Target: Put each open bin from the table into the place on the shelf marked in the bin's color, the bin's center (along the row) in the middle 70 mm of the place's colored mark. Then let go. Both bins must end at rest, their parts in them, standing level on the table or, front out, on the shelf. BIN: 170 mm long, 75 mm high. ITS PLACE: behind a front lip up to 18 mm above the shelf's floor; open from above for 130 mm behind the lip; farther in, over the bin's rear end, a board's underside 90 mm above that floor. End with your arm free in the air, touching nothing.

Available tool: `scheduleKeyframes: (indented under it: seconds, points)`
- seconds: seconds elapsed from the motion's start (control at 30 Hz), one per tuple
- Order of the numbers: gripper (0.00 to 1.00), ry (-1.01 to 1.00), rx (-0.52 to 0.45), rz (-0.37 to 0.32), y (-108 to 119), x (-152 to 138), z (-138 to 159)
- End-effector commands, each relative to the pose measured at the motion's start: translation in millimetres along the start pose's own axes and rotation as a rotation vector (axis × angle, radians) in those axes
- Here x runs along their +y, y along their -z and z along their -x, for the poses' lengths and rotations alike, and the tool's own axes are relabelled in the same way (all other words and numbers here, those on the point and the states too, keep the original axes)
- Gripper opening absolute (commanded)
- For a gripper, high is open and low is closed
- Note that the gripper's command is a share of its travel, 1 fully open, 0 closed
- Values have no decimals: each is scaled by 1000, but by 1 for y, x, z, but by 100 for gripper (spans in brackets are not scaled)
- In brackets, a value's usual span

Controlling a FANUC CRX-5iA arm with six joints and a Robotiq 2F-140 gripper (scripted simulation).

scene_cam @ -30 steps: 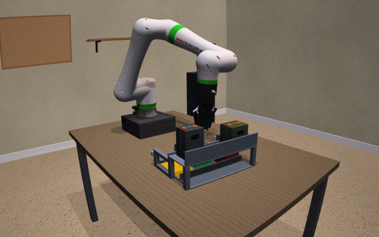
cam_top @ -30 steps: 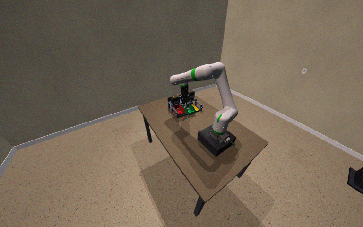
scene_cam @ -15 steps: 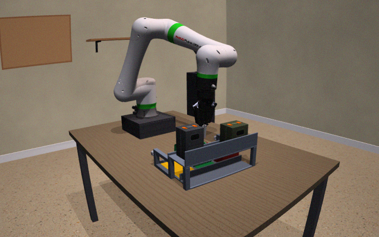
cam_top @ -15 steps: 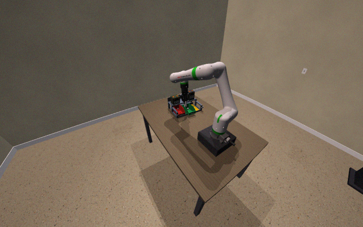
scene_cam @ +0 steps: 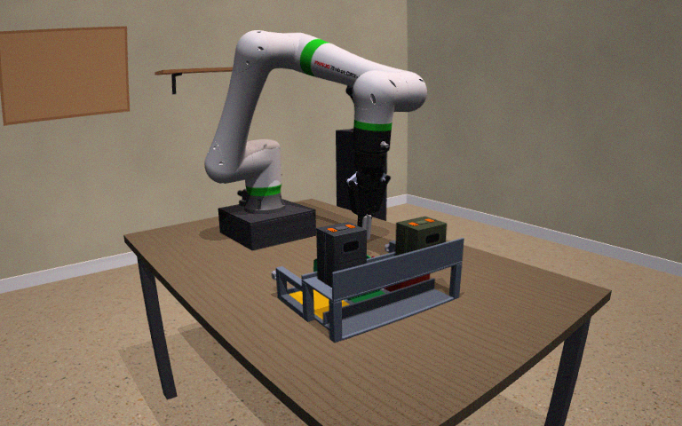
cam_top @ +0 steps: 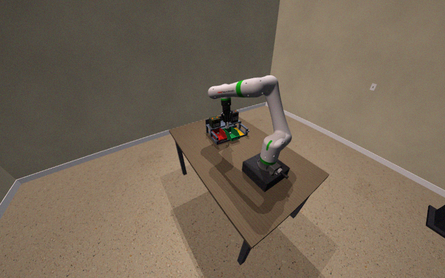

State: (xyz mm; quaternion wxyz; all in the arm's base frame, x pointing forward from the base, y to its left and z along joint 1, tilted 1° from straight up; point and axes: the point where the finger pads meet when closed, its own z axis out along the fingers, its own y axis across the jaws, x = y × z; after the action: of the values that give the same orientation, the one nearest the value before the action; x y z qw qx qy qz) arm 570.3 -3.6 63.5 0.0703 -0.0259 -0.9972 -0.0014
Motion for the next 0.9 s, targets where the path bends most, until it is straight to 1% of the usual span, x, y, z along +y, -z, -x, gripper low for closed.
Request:
scheduleKeyframes:
  seconds: [0.0, 0.43, 0.87]
  points:
    - [6, 0, 0, 0, 4, 0, 0]
    - [6, 0, 0, 0, 20, 0, -2]
    - [6, 0, 0, 0, 27, 0, -3]
